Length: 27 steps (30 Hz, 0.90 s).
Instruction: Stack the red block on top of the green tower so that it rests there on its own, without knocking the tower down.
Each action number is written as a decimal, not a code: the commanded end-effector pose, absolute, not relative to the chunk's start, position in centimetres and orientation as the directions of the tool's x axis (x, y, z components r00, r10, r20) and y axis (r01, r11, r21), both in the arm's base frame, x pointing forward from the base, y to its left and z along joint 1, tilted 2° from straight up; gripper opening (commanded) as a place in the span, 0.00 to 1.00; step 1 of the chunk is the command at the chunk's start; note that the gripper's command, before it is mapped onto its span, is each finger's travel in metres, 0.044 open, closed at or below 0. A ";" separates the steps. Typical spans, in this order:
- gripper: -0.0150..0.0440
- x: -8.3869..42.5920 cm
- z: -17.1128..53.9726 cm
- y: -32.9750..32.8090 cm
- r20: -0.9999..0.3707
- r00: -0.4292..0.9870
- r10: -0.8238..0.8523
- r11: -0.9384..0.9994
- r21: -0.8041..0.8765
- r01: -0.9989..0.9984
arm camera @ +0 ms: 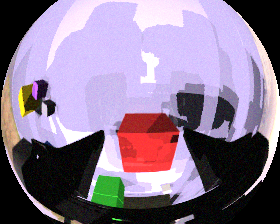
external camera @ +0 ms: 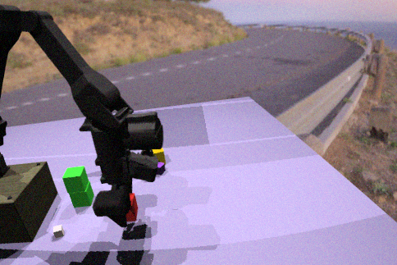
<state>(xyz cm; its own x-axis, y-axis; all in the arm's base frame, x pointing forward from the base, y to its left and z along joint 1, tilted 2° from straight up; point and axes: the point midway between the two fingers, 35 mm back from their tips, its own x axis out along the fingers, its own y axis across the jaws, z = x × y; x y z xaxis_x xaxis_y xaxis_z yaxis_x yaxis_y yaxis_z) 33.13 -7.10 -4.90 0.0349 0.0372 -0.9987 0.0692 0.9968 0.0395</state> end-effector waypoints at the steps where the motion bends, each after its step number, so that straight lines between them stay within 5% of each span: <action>1: 1.00 33.0 -5.1 -7.1 -0.999 0.032 0.034 0.997 0.036 0.071; 10: 1.00 33.0 -5.0 -7.1 -0.999 0.032 0.034 0.997 0.036 0.071; 20: 0.56 33.0 -5.0 -7.1 -0.999 0.032 0.034 0.997 0.036 0.071; 27: 0.48 33.0 -5.0 -7.1 -0.999 0.032 0.034 0.997 0.036 0.071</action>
